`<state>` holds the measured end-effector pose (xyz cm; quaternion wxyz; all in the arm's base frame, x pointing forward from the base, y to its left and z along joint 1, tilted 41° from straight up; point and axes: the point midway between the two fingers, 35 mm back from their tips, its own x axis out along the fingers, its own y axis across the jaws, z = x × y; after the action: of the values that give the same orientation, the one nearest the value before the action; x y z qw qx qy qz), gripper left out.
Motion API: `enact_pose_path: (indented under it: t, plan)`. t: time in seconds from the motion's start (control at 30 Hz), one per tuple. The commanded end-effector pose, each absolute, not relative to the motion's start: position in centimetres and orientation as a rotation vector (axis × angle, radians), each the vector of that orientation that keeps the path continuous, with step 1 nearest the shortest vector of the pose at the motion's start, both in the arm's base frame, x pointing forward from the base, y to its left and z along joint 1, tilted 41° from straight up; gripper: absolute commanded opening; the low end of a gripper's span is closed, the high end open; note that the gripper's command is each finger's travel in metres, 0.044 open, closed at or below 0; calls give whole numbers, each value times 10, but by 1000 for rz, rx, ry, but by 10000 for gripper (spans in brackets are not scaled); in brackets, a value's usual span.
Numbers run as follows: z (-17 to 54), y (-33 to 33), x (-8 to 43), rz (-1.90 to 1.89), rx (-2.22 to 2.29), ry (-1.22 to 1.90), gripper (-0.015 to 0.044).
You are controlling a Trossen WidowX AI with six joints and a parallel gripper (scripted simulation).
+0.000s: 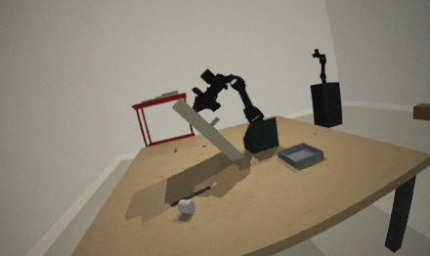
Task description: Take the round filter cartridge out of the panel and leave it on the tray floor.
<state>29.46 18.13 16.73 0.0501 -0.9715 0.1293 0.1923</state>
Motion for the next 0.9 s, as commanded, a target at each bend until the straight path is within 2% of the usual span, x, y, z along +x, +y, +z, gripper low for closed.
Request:
enact_pose_path:
  t: [0.0,0.13,0.2,0.87]
  plan:
    - [167,182,295,588,-2955,389,78]
    - [167,182,295,588,-2955,389,51]
    - [167,182,295,588,-2955,389,0]
    - [165,179,300,394,-2397,475,0]
